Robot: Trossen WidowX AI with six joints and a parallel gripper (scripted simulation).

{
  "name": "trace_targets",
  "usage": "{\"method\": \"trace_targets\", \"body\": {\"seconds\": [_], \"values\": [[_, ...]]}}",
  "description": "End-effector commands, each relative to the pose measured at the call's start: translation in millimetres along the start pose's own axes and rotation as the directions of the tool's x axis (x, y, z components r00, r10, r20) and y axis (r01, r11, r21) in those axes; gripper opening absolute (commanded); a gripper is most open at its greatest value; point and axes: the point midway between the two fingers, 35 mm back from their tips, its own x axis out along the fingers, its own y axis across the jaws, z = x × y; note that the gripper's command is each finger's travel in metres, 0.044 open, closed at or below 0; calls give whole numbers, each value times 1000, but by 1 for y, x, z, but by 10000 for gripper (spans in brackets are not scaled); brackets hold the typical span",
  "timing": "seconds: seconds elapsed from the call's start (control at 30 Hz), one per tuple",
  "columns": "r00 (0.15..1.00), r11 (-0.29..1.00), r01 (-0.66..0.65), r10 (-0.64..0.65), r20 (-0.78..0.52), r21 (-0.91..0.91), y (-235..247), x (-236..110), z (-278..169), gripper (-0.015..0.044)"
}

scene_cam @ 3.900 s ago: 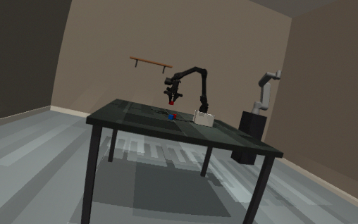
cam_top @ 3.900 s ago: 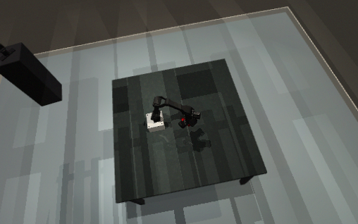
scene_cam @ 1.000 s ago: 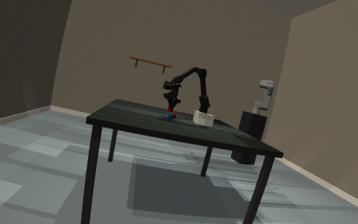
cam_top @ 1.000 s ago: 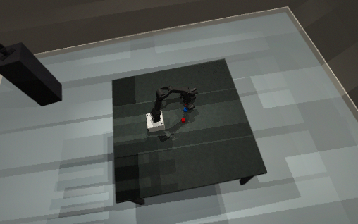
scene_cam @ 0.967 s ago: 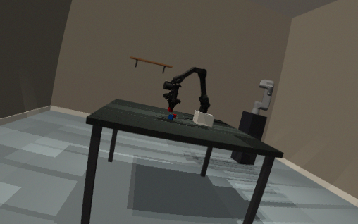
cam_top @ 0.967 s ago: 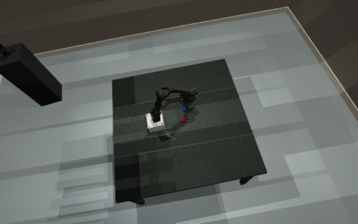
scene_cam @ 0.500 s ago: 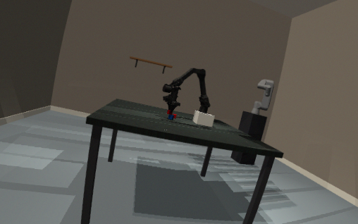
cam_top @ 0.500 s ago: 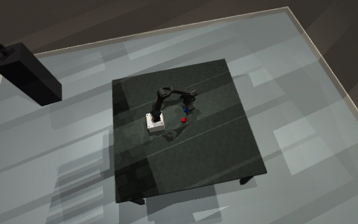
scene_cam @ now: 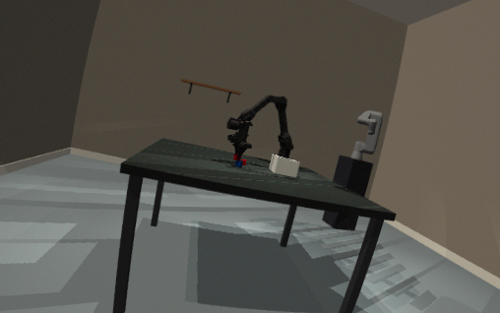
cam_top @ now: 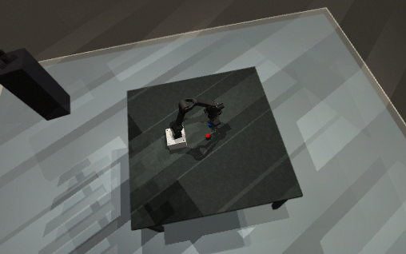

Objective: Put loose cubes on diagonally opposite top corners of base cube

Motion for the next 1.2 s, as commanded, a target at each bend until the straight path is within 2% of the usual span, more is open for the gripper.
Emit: {"method": "trace_targets", "body": {"seconds": [0.0,0.07,0.2,1.17], "values": [[1000,1000,-5,5,1,-5,1,0,0,105],[1000,1000,-5,5,1,-5,1,0,0,105],[1000,1000,-5,5,1,-5,1,0,0,205],[1000,1000,0,0,0,0,0,-30,0,205]]}}
